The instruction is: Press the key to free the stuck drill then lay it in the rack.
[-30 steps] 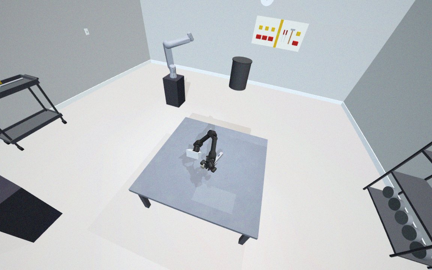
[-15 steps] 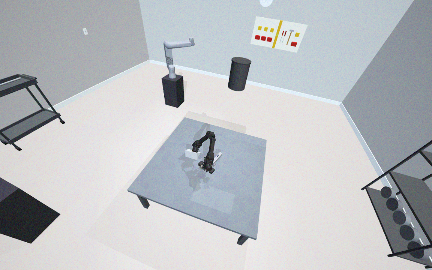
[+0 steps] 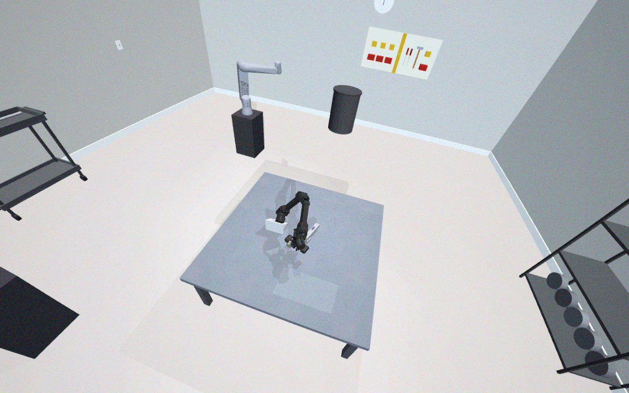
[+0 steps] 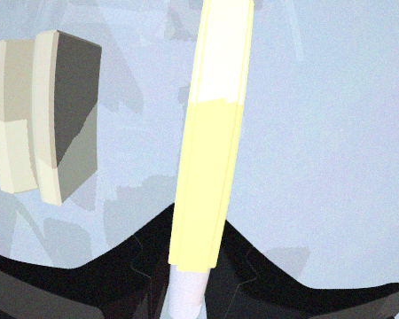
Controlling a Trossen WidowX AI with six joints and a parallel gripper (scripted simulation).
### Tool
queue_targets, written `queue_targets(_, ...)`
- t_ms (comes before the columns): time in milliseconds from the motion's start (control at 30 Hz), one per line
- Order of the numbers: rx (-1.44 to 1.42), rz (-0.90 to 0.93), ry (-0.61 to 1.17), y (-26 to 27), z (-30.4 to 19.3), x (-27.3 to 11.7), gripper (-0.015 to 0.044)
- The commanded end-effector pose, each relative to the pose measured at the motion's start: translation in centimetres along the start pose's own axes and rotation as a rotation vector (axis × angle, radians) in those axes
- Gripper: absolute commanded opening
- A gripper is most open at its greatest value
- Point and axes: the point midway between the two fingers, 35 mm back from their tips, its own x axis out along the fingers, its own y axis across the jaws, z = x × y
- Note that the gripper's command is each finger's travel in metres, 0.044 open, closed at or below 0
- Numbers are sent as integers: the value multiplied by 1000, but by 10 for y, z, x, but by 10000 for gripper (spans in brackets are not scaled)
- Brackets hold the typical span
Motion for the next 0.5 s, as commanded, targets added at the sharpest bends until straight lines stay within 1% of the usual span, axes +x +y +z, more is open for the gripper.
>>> queue_targets(0,-3,1,2,0,0,-3,0)
queue_targets(467,-3,1,2,0,1,-12,0)
